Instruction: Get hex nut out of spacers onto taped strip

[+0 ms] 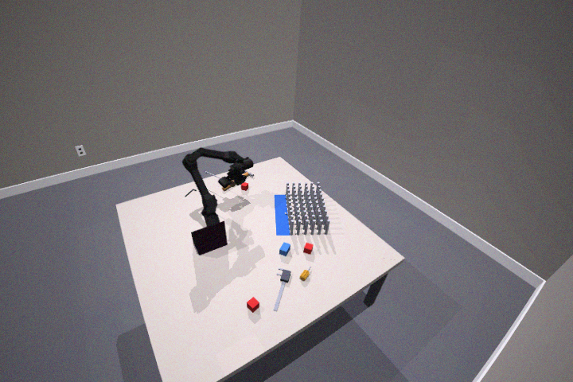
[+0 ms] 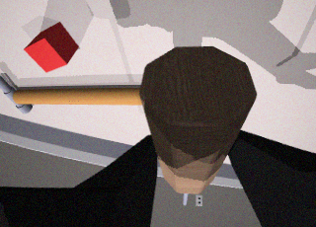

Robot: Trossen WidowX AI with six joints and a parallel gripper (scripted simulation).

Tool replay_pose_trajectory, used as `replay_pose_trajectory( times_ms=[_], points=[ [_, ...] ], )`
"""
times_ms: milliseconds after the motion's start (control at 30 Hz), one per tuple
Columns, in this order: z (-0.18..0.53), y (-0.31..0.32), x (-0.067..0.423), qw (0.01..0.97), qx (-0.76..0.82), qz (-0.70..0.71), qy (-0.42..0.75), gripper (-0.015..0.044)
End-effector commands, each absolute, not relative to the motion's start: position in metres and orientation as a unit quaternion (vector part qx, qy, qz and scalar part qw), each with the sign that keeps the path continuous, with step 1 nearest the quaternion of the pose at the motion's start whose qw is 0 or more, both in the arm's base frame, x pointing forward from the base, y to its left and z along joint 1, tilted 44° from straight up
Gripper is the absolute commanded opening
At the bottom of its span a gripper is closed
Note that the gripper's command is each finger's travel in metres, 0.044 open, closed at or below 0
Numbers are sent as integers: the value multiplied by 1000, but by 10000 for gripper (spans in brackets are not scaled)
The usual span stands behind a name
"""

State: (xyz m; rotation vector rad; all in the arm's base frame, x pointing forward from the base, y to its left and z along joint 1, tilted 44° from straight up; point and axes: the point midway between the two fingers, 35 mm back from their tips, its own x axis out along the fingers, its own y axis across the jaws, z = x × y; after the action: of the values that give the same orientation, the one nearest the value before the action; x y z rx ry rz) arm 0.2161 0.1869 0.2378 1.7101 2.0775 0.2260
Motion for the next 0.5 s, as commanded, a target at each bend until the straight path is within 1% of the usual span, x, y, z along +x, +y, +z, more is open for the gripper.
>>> replay_pose_trajectory(
  times_ms=[0, 467],
  points=[
    [235, 188, 216, 216, 618, 78, 752, 0],
    [228, 192, 219, 219, 615, 75, 753, 0]
  ],
)
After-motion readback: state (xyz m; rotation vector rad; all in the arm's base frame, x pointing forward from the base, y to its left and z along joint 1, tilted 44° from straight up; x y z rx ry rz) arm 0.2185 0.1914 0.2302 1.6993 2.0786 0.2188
